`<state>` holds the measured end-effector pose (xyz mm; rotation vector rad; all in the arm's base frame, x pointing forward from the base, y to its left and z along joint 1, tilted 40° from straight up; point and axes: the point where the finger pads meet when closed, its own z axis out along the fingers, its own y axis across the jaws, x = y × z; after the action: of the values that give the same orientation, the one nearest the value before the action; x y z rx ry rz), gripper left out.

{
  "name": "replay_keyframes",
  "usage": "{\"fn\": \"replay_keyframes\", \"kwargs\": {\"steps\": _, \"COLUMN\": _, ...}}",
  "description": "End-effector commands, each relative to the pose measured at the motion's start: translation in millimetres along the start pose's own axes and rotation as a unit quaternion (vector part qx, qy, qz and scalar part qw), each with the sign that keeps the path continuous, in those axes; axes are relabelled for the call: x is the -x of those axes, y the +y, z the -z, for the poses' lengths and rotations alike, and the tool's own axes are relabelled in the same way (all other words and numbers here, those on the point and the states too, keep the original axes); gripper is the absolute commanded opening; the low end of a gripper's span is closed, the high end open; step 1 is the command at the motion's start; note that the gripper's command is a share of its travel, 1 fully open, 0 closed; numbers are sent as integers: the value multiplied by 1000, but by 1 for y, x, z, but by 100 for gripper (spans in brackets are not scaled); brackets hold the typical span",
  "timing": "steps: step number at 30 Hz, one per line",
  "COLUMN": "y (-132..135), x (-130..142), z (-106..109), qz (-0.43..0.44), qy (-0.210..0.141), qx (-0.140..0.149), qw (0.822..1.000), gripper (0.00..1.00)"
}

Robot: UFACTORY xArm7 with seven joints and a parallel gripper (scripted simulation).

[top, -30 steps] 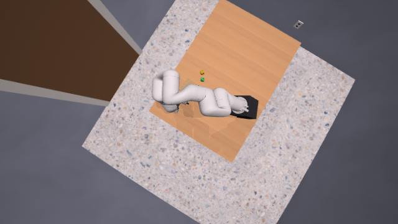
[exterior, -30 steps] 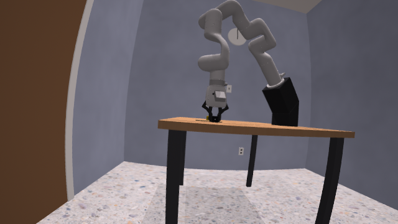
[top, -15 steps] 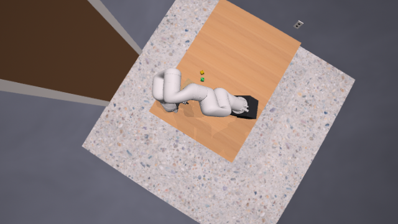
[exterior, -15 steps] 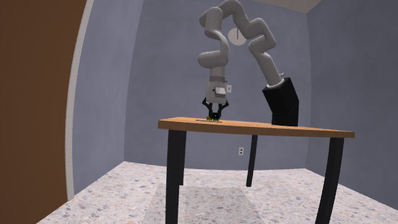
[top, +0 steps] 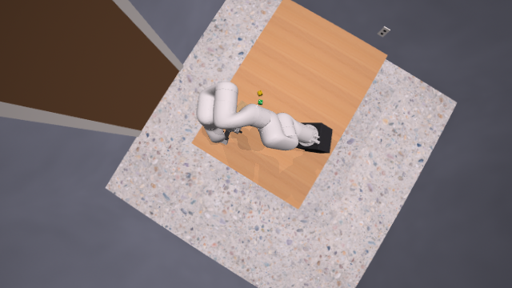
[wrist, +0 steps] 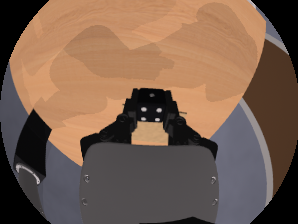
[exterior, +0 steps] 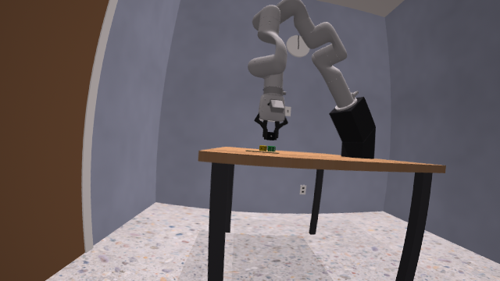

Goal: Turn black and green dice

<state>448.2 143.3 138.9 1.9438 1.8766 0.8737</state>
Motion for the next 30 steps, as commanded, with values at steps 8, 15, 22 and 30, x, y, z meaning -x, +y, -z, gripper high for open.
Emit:
{"fn": "replay_keyframes", "kwargs": {"steps": 8, "y": 1, "x": 0, "z": 10, "qz": 0, "qy": -1, "qx": 3, "qw": 1000, "gripper": 27}}
{"fn": "replay_keyframes", "kwargs": {"steps": 15, "y": 0, "x": 0, "z": 14, "qz": 0, "qy": -2, "qx": 3, "qw": 1000, "gripper": 27}}
{"fn": "replay_keyframes", "kwargs": {"steps": 22, "y": 0, "x": 0, "z": 17, "qz": 0, "qy": -2, "qx": 2, "qw": 1000, "gripper": 27}}
{"fn": "replay_keyframes", "kwargs": {"steps": 30, "y": 0, "x": 0, "z": 25, "qz": 0, "qy": -2, "qx": 2, "qw": 1000, "gripper": 27}}
